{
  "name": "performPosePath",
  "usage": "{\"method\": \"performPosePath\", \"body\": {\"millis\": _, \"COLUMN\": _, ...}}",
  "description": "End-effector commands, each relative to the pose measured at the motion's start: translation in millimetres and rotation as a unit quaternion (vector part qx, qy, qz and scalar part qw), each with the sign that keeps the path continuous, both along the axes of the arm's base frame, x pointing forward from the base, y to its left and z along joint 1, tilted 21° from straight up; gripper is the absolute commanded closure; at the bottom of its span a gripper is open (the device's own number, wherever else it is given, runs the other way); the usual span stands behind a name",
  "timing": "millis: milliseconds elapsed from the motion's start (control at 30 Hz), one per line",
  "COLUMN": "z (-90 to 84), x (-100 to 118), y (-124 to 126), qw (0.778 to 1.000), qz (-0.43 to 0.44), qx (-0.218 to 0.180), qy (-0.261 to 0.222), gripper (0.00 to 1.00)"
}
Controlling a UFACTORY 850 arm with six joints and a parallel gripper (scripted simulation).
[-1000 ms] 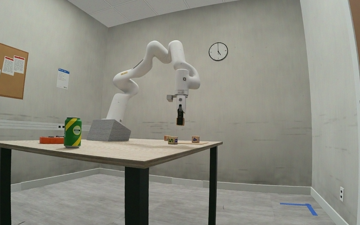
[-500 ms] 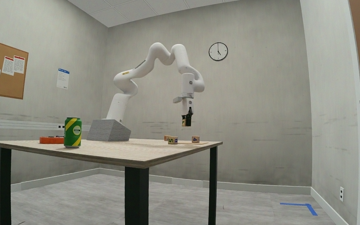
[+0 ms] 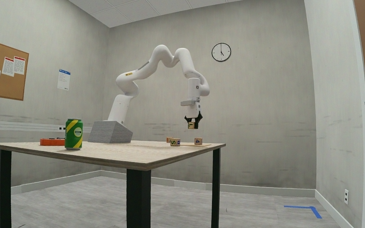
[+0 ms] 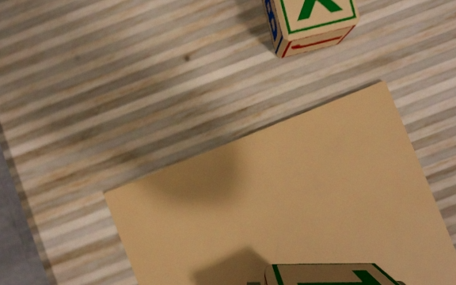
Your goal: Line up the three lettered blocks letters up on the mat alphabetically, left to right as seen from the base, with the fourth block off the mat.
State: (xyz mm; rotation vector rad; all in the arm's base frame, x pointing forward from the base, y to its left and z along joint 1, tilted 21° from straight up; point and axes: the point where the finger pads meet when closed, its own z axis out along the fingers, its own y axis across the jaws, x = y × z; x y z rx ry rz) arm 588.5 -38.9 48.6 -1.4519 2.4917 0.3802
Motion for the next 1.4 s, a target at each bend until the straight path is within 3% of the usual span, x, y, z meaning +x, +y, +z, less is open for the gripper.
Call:
{"method": "performPosePath", "body": {"millis": 0, "z": 9.2, "x": 2.3, "y": 23.4, "qw": 0.998, "qz": 0.063, "qx": -0.001, "qy": -0.030, "gripper": 0.56}}
{"method": "performPosePath", "body": {"millis": 367, "z": 27.8, "x": 0.1, "y": 78.5, "qw": 0.973, "qz": 0.215, "qx": -0.008, "qy": -0.085, "gripper": 0.56}}
{"method": "performPosePath", "body": {"millis": 1100, "z": 29.7, "x": -0.5, "y": 84.9, "qw": 0.968, "qz": 0.231, "qx": -0.008, "qy": -0.092, "gripper": 0.56}}
{"method": "performPosePath", "body": {"millis": 1367, "z": 16.9, "x": 0.9, "y": 89.8, "qw": 0.969, "qz": 0.232, "qx": -0.008, "qy": -0.091, "gripper": 0.56}}
